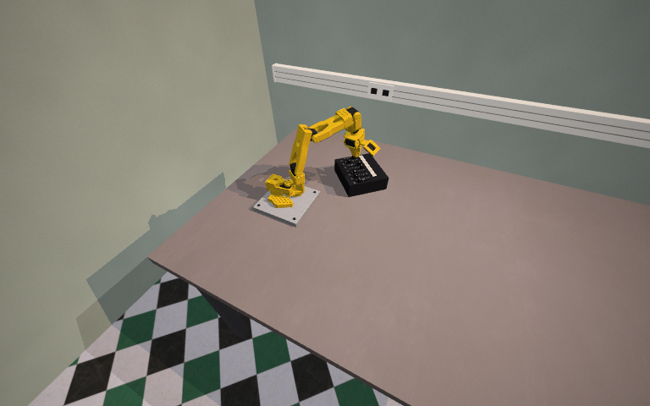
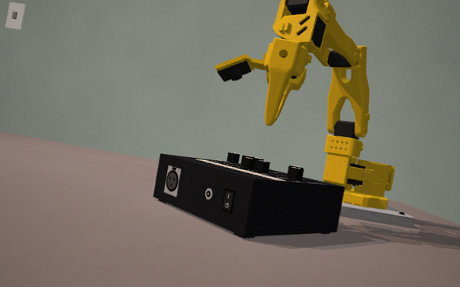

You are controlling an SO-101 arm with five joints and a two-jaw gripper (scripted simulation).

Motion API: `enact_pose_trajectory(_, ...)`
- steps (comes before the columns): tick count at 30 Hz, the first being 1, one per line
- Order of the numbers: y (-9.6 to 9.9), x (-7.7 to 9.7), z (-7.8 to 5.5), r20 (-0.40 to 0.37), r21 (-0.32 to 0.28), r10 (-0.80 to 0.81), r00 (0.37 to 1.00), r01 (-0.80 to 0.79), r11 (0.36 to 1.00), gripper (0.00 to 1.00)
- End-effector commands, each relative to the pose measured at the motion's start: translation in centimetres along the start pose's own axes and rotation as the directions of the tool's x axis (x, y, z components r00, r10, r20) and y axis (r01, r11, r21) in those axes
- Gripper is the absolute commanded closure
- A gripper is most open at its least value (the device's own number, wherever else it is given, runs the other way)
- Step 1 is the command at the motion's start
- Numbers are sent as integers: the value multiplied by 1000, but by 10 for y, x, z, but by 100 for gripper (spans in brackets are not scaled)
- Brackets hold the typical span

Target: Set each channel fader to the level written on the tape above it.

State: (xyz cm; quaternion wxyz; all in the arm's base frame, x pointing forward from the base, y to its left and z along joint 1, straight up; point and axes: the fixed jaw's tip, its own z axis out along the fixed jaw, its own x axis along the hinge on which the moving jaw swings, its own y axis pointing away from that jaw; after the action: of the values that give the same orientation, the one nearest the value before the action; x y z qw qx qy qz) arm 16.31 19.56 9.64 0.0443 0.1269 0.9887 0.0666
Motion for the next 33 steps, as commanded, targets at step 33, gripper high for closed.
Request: enact_pose_trajectory(33,-4,7,-1,-5,1,-498,867,498,867,100)
